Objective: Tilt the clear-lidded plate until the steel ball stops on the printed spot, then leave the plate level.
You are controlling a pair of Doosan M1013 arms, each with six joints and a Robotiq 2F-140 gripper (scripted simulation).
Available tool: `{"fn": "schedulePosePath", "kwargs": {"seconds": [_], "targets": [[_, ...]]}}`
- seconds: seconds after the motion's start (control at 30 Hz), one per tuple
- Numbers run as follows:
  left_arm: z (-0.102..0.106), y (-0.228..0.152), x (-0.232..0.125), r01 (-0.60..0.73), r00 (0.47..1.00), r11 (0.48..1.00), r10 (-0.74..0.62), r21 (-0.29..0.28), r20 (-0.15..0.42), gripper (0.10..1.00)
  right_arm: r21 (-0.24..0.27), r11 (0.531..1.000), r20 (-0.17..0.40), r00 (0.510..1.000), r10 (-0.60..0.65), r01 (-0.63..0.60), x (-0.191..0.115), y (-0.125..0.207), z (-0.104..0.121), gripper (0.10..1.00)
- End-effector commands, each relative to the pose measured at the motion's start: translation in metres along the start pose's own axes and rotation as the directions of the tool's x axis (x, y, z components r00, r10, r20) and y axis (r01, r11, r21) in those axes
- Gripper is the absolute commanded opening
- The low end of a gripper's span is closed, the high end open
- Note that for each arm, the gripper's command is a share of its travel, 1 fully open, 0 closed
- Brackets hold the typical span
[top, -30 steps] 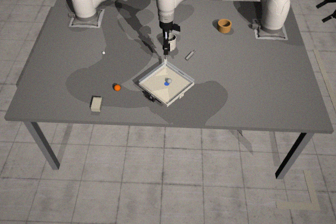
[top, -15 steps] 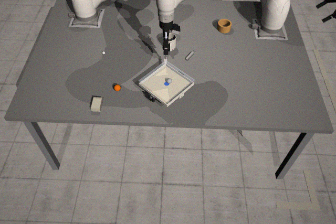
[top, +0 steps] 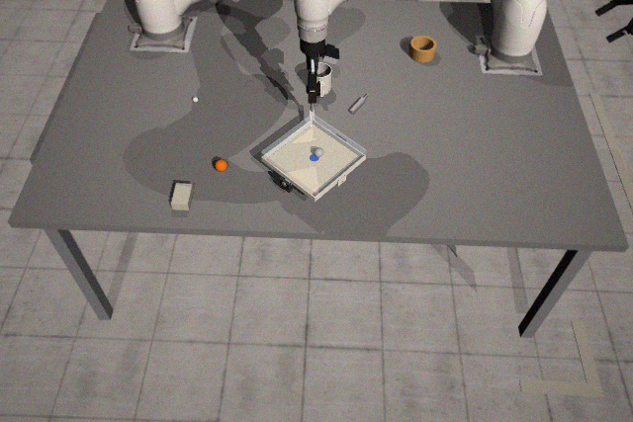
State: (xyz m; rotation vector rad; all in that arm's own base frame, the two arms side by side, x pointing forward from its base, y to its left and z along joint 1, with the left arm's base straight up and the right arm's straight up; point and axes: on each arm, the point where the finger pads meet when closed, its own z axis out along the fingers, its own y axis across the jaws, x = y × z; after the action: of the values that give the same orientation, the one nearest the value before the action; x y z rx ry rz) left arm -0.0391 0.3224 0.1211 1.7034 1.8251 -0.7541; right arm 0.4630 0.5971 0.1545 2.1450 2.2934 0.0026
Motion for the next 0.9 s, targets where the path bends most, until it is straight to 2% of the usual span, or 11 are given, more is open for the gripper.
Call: {"fn": "schedulePosePath", "kwargs": {"seconds": [0.0,0.87], "targets": [[0.0018,-0.0007,-0.0016,-0.002,1.000,1.000,0.002,-0.007,-0.002,1.000,0.005,1.000,0.000,1.000,0.001,-0.001,-0.0034,-0.0003,-0.0031,0.099],[0.0018,-0.0007,-0.0016,-0.002,1.000,1.000,0.002,-0.007,-0.002,1.000,0.002,1.000,-0.003,1.000,0.003,-0.003,0.0049,-0.0016,0.0001,0.099]]}}
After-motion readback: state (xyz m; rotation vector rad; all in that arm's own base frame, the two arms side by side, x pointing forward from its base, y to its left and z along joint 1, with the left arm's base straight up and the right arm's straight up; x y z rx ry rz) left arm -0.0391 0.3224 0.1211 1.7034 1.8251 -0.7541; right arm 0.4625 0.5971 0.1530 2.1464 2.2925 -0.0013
